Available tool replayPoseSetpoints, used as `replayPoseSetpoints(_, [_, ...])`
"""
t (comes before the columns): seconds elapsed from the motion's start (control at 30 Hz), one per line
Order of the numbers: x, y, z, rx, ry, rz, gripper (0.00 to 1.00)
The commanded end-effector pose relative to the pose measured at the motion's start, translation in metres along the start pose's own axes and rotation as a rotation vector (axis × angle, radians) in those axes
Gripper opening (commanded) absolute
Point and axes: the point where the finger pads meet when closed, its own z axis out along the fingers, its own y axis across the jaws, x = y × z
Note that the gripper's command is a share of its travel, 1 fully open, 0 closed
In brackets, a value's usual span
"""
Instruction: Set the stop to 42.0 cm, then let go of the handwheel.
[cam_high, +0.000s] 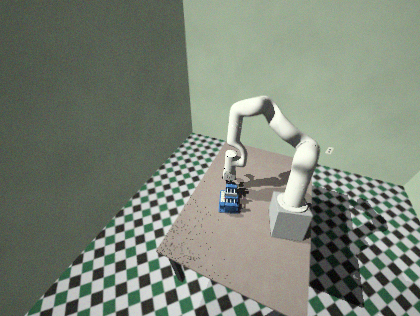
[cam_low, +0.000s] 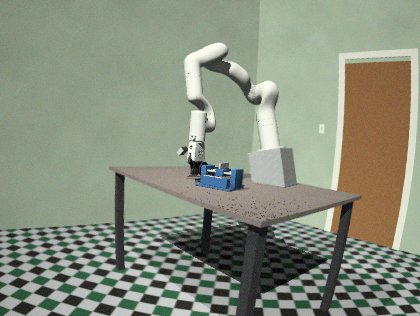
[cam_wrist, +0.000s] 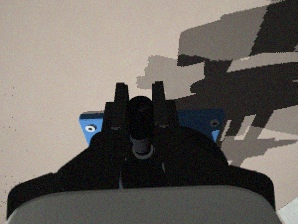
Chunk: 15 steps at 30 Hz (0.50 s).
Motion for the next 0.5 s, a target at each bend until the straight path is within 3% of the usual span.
replayPoseSetpoints(0.0, [0.0,0.002,0.003,0.003,0.001,0.0,0.06])
replayPoseSetpoints(0.47, [0.0,0.013,0.01,0.003,0.001,0.0,0.06])
